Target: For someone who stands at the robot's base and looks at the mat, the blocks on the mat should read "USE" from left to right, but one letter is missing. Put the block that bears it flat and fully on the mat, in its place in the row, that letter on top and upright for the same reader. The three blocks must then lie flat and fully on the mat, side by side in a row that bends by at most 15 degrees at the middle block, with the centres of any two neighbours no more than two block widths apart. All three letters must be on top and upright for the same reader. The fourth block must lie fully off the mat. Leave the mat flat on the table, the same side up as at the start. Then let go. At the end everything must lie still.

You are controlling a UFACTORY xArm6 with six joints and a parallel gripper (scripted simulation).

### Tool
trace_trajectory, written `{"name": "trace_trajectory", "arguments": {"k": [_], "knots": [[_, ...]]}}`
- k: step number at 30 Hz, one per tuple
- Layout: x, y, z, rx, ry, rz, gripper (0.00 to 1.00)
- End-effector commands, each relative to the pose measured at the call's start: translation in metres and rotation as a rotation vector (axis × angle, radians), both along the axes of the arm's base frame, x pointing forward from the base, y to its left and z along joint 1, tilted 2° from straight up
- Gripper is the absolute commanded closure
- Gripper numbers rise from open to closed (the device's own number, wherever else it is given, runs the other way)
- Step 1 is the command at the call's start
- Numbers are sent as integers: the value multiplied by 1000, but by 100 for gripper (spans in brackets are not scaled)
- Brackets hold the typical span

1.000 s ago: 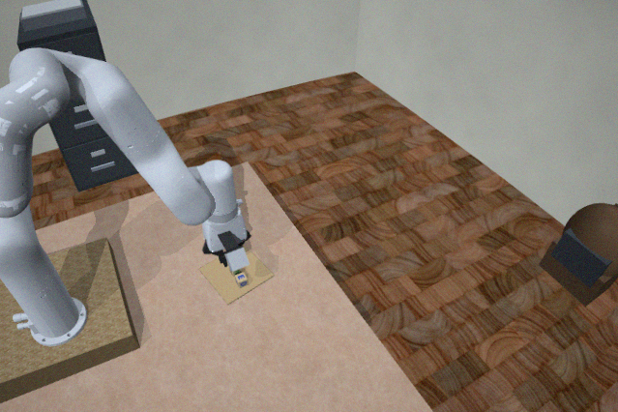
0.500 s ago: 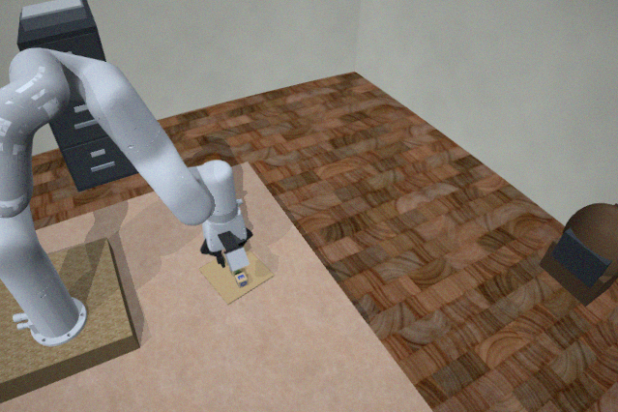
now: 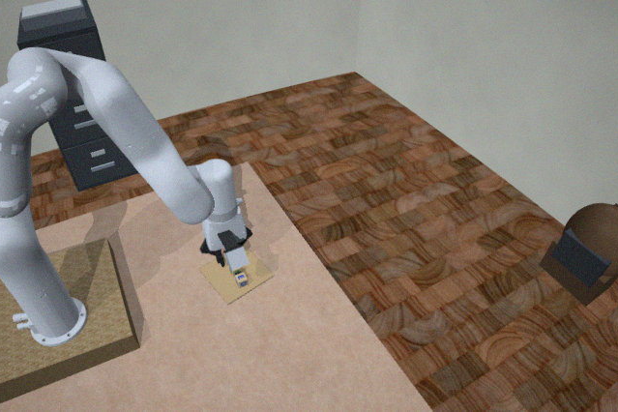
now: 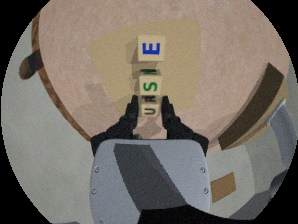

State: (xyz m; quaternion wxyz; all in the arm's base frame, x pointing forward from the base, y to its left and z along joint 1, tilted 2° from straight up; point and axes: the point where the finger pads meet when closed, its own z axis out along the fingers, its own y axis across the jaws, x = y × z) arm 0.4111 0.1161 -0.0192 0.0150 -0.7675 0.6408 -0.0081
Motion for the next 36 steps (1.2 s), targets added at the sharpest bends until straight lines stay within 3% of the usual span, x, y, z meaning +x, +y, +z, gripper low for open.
{"name": "trace_trajectory", "arguments": {"k": [1,5,18,27,28,36], "knots": [[2,0,8,1,-5,0,58],[1,0,16,1,-5,0,58],[-1,-1,80,1,-5,0,58],[-1,-1,88,1,-5,0,58],[-1,-1,88,1,-5,0,0],[-1,-1,88,1,-5,0,0]]}}
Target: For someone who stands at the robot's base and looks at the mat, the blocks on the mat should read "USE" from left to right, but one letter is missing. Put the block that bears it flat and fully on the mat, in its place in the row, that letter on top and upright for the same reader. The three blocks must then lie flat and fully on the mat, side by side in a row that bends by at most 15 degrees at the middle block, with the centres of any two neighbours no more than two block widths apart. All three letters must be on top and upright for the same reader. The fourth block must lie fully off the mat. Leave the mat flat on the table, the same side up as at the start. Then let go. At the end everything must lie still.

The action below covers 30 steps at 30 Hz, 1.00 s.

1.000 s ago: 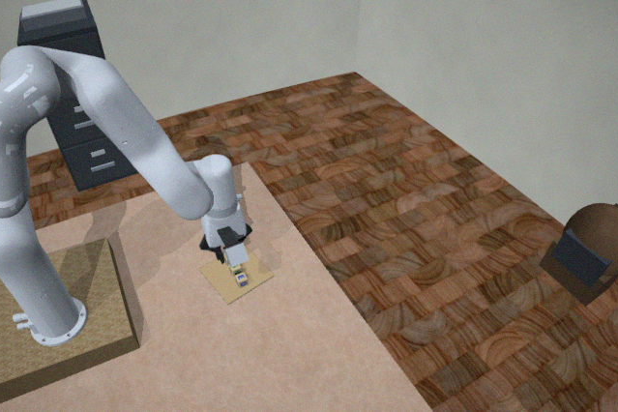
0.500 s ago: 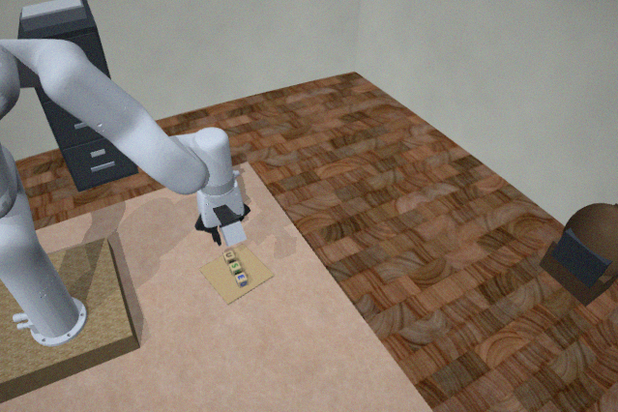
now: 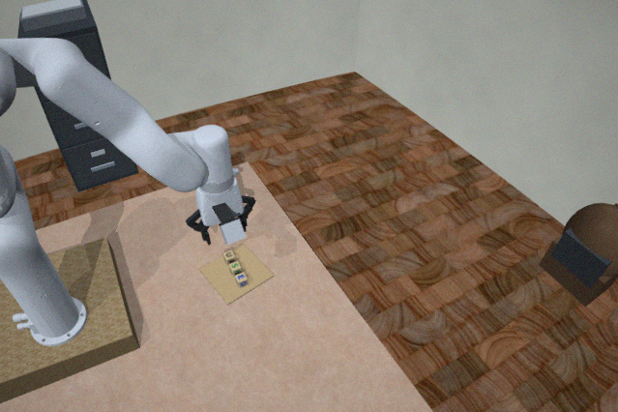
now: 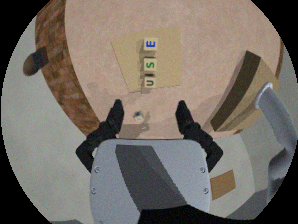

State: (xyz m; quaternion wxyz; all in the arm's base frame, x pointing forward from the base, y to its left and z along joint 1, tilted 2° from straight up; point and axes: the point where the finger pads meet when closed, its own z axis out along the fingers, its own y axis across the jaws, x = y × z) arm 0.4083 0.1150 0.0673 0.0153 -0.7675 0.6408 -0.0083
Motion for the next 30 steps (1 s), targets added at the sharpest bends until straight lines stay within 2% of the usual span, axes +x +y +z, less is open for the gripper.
{"name": "trace_trajectory", "arguments": {"k": [1,19,30], "knots": [[1,0,2,1,-4,0,0],[1,0,6,1,-4,0,0],[0,0,54,1,-4,0,0]]}}
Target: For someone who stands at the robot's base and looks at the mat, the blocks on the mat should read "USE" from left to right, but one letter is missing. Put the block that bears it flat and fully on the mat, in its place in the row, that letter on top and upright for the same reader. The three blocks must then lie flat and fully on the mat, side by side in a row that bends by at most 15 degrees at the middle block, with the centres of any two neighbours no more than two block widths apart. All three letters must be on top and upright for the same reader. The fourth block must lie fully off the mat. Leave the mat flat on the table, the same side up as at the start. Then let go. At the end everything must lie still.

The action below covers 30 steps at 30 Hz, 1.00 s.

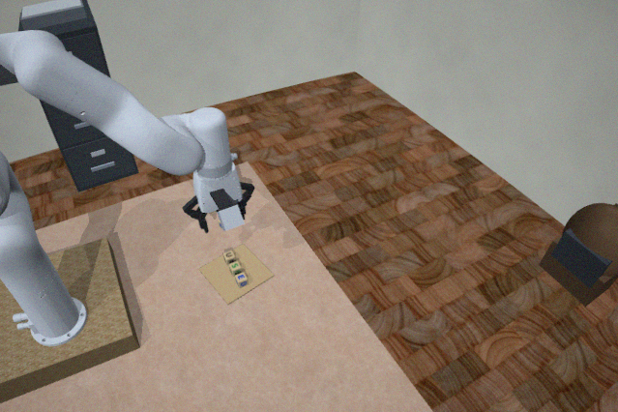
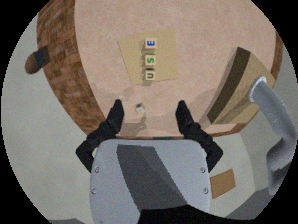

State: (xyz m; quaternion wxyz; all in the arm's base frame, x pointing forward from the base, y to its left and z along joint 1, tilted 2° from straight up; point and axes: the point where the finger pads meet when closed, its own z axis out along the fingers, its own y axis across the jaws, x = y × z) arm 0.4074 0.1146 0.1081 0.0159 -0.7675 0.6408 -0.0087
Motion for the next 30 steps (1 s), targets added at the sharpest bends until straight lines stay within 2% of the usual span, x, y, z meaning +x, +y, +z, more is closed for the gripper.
{"name": "trace_trajectory", "arguments": {"k": [1,4,11,30], "knots": [[0,0,18,1,-3,0,0],[0,0,31,1,-3,0,0],[-1,0,43,1,-3,0,0],[-1,0,44,1,-3,0,0]]}}
